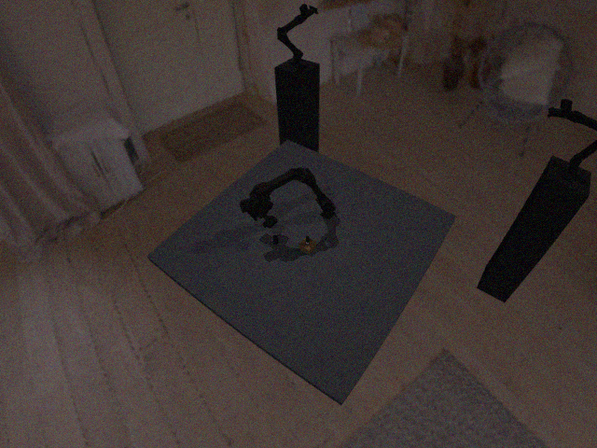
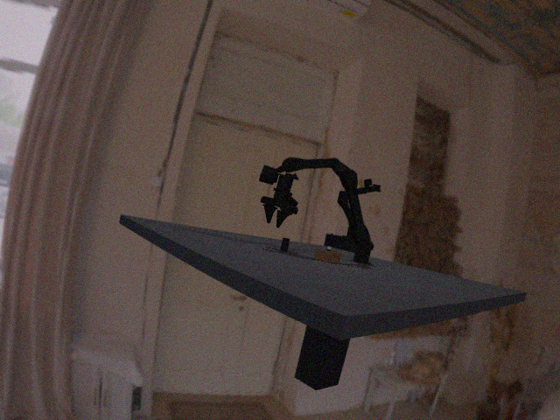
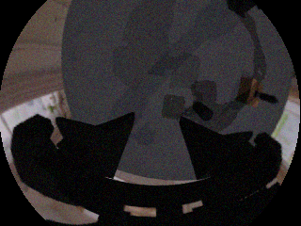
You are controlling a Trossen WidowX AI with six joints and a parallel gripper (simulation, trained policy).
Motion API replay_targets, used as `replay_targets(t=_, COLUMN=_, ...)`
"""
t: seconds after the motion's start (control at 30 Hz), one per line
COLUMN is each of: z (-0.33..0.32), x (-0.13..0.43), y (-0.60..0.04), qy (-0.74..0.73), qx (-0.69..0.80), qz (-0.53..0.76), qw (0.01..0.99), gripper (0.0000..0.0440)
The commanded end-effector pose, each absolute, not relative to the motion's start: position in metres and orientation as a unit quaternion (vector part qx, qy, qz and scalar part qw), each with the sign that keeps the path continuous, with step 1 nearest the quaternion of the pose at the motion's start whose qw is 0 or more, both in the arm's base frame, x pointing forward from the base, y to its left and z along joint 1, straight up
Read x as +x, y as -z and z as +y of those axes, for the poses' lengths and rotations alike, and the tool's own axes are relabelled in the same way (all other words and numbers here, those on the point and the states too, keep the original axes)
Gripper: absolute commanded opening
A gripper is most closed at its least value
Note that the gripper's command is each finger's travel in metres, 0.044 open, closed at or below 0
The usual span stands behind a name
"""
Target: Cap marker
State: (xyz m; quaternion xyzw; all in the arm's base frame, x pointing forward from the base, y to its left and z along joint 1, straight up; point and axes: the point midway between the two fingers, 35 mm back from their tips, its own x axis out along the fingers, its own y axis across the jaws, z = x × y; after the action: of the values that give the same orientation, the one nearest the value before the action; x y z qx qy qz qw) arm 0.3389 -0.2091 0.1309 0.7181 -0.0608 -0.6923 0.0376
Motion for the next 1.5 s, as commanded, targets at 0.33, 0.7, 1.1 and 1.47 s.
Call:
replay_targets(t=0.33, z=-0.167, x=0.354, y=-0.12, qy=0.704, qx=0.71, qz=-0.011, qw=0.017, gripper=0.0314)
replay_targets(t=0.7, z=-0.134, x=0.36, y=-0.114, qy=0.716, qx=0.697, qz=0.028, qw=0.014, gripper=0.031)
replay_targets(t=1.1, z=-0.12, x=0.354, y=-0.102, qy=0.733, qx=0.677, qz=0.059, qw=0.017, gripper=0.03)
replay_targets(t=1.47, z=-0.116, x=0.347, y=-0.078, qy=0.746, qx=0.66, qz=0.089, qw=0.023, gripper=0.0277)
